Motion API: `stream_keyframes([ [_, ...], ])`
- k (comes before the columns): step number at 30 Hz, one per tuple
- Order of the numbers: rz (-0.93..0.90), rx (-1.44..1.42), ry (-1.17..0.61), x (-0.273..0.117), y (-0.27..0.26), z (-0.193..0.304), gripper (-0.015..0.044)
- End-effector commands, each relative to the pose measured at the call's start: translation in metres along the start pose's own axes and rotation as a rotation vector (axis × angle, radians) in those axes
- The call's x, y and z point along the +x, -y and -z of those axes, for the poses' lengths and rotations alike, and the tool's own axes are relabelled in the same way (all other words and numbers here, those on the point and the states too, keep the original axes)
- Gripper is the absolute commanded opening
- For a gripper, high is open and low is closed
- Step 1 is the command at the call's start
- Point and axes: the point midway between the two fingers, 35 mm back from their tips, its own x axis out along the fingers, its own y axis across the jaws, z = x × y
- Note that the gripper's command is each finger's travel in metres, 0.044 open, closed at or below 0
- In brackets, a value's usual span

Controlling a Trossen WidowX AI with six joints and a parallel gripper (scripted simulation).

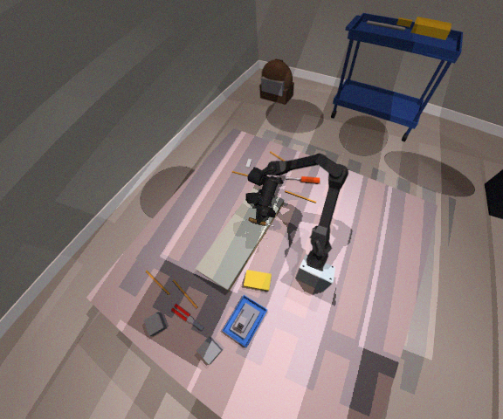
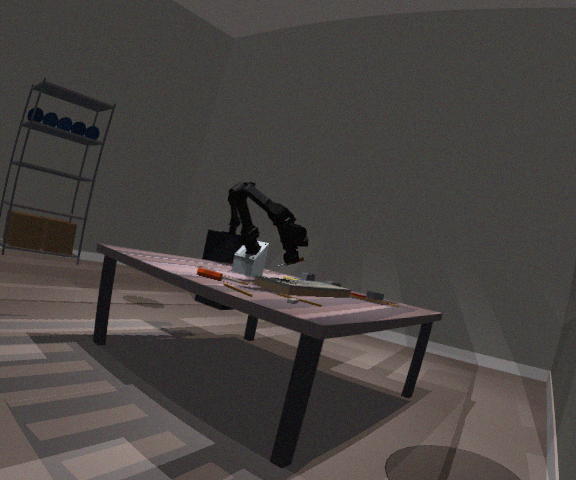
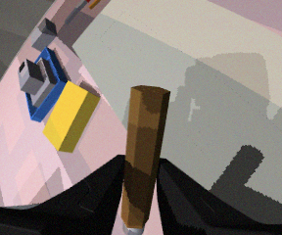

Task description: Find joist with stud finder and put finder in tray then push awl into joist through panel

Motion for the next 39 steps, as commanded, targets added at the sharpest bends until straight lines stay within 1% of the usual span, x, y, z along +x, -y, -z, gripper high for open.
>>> stream_keyframes([
  [1, -0.090, -0.162, 0.092, 0.012, -0.008, -0.022, 0.0000],
  [12, -0.248, -0.543, 0.357, 0.035, -0.029, -0.070, 0.0000],
  [23, -0.312, -0.869, 0.666, 0.049, -0.049, -0.109, 0.0000],
  [39, -0.312, -0.874, 0.671, 0.052, -0.046, -0.107, 0.0000],
])
